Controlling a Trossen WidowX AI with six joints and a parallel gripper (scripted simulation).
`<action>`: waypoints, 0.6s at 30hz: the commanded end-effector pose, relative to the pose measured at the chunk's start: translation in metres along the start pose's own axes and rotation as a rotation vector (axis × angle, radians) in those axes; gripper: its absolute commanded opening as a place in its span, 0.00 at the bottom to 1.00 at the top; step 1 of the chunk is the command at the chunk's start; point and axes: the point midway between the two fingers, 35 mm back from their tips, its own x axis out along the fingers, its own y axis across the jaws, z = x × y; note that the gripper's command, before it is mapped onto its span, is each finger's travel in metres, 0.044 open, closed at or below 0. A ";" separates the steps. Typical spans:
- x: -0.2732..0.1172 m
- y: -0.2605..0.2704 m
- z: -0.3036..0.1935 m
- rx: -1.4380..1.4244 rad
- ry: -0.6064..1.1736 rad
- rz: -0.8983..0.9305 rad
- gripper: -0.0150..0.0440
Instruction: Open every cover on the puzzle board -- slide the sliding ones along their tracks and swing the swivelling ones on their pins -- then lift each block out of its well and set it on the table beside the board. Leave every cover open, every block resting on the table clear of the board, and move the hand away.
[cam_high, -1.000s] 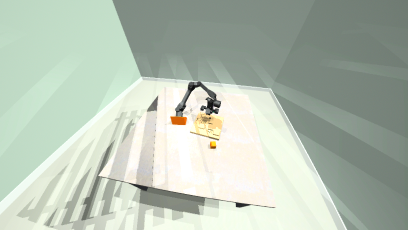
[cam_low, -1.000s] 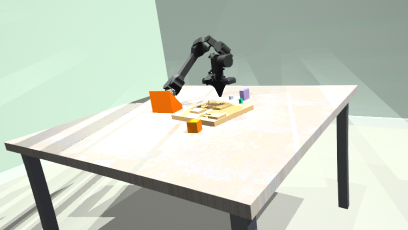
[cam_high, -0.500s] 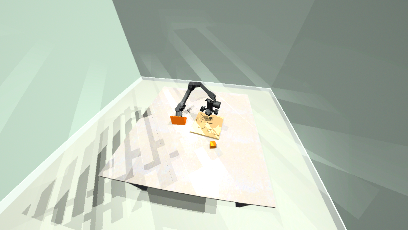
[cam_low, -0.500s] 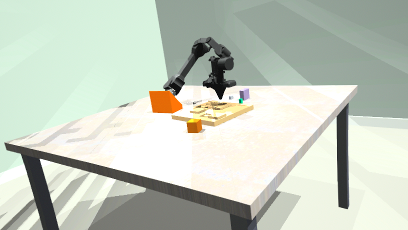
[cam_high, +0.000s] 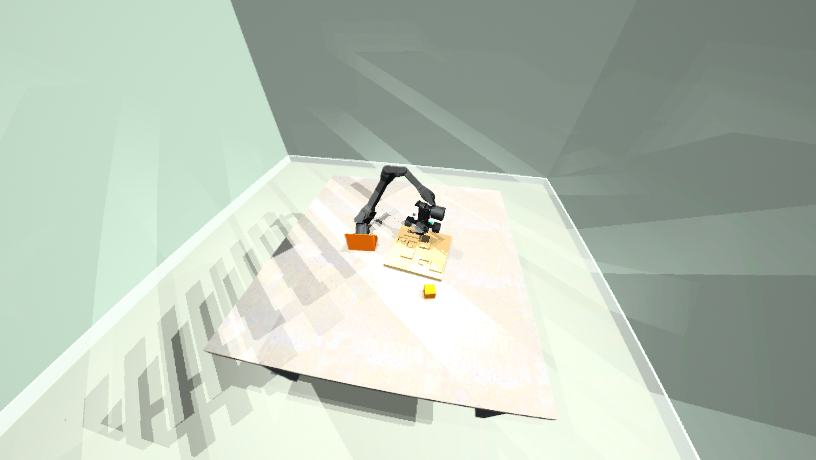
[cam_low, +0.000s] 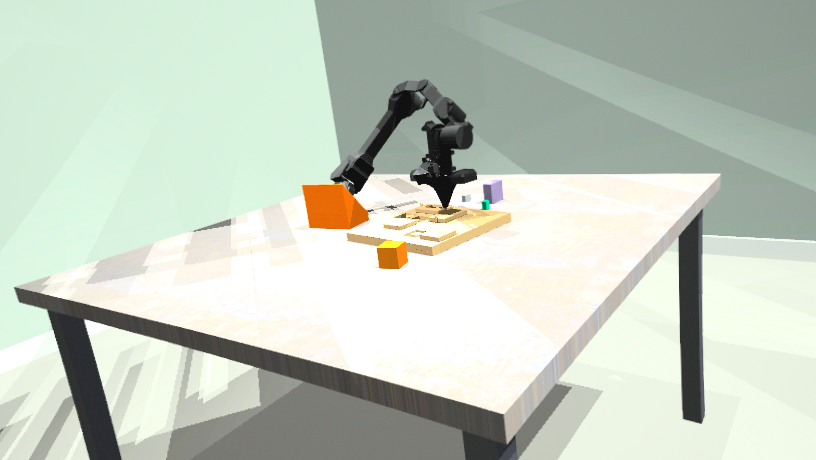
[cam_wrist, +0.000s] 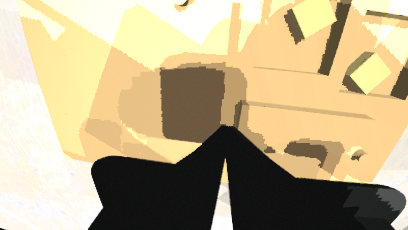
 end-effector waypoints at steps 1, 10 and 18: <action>0.004 -0.001 0.000 0.004 0.005 0.000 0.25; 0.013 -0.001 -0.001 0.004 0.006 0.000 0.25; 0.013 0.005 -0.003 0.004 0.006 0.000 0.25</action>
